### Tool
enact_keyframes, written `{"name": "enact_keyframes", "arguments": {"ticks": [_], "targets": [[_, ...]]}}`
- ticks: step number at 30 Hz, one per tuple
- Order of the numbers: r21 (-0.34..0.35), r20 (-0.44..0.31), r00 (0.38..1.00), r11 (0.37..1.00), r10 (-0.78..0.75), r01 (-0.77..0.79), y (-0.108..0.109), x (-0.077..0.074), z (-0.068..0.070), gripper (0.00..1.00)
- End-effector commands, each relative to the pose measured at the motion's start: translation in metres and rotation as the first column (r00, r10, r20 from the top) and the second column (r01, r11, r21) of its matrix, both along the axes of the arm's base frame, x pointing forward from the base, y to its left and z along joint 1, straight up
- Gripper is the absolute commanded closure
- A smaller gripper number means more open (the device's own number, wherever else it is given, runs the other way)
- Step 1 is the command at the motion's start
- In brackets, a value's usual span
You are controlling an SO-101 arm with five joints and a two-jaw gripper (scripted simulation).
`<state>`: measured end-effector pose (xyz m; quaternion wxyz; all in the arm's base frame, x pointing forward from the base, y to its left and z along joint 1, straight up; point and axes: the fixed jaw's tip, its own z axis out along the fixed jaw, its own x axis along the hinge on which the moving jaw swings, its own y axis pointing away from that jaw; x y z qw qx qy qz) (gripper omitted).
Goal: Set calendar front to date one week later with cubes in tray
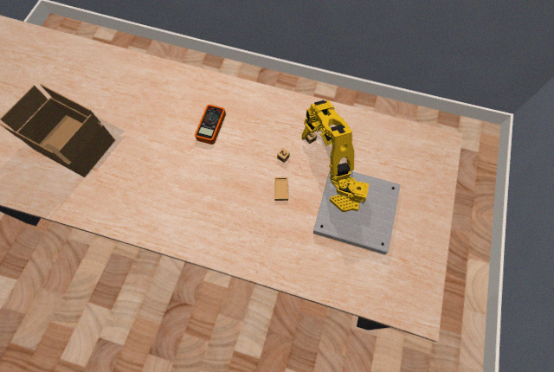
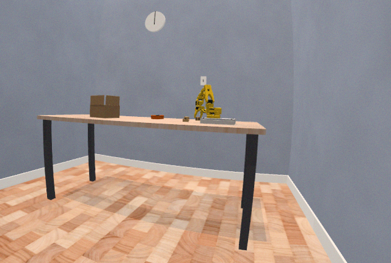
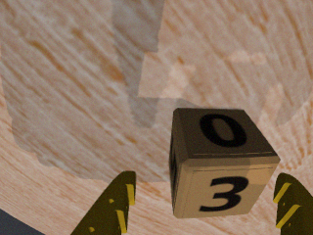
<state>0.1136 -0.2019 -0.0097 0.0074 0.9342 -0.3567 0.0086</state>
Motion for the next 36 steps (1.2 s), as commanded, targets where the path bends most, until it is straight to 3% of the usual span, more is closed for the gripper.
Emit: {"name": "enact_keyframes", "arguments": {"ticks": [1,18,36], "targets": [[0.017,-0.009,1.000,1.000,0.003,-0.003,0.0024,-0.0031,-0.0070,0.65],[0.017,-0.009,1.000,1.000,0.003,-0.003,0.0029,-0.0027,-0.0077,0.66],[0.017,-0.009,1.000,1.000,0.003,-0.003,0.0073,0.0014,-0.0077,0.74]]}}
